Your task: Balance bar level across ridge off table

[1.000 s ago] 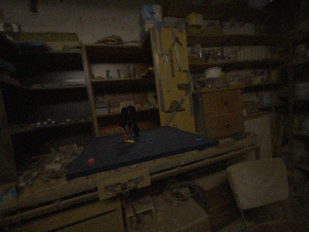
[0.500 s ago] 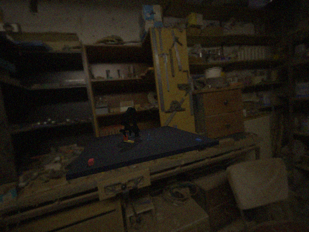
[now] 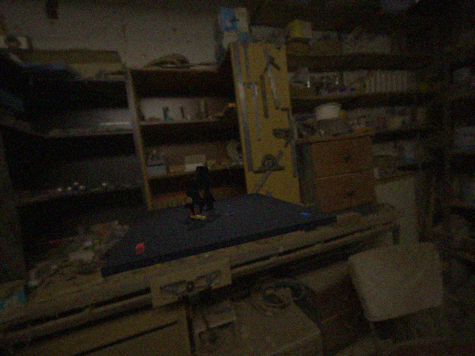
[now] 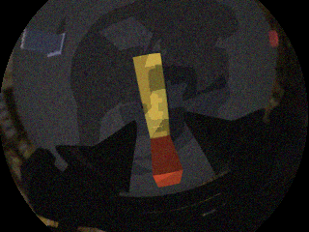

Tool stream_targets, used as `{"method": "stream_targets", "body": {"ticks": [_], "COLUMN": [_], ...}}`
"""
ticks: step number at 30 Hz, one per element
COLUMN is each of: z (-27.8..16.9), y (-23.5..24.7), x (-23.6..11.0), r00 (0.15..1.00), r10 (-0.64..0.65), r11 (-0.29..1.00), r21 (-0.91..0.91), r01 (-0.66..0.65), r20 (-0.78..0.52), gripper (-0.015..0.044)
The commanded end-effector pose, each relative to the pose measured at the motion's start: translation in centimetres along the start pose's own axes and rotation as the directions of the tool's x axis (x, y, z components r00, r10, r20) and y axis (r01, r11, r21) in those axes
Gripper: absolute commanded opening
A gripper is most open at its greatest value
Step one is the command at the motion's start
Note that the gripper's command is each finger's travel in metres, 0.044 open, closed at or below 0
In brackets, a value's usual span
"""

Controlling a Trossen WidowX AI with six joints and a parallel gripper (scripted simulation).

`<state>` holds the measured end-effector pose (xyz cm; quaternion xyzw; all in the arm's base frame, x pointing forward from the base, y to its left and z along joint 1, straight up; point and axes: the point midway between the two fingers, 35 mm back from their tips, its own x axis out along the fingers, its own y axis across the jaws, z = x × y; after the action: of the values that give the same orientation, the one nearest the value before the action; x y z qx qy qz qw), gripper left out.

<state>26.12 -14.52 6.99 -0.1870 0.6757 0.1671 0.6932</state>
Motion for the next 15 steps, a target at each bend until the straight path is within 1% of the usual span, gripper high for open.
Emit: {"method": "stream_targets", "body": {"ticks": [1, 9, 15], "z": [-0.1, -0.1, -0.1], "y": [0.3, 0.3, 0.3], "x": [0.9, 2.1, 2.2], "r00": [1.0, 1.0, 1.0], "r10": [0.011, 0.011, 0.011], "r11": [1.0, 1.0, 1.0], "r21": [-0.004, -0.004, -0.004], "r01": [-0.011, -0.011, -0.011], "r20": [-0.003, -0.003, -0.003], "gripper": [0.0315, 0.0315, 0.0315]}}
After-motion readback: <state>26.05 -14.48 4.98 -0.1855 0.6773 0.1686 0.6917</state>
